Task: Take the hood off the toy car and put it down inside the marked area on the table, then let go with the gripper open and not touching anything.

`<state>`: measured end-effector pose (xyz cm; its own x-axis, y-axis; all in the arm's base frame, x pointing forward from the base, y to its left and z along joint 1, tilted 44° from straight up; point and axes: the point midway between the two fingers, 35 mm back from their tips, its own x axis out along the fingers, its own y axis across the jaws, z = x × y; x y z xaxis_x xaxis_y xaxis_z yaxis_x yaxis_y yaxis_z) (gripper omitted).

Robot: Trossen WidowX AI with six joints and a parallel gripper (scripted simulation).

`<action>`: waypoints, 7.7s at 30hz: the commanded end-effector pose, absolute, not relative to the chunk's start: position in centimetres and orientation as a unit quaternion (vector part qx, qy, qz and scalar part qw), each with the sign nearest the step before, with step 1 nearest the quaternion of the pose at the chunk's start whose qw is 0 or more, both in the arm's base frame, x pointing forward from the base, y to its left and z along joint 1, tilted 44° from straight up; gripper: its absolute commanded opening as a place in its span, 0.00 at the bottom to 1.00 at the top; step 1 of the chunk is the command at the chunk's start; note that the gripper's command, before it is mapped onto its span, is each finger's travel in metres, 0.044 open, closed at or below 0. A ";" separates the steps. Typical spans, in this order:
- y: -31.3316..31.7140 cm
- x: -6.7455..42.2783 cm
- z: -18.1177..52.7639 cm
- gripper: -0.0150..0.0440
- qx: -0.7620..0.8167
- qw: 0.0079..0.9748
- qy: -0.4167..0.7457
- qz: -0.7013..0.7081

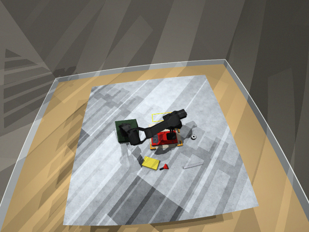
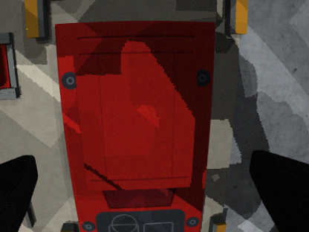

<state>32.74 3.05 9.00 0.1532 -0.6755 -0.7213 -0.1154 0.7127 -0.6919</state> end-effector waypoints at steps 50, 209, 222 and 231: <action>-0.1 33.6 5.4 1.00 -0.324 0.687 0.619 -0.199; 18.2 27.6 -5.7 0.25 -0.316 0.690 0.621 -0.195; 17.4 27.9 -6.7 0.25 -0.316 0.691 0.621 -0.194; 16.8 28.1 -7.3 0.25 -0.316 0.691 0.621 -0.194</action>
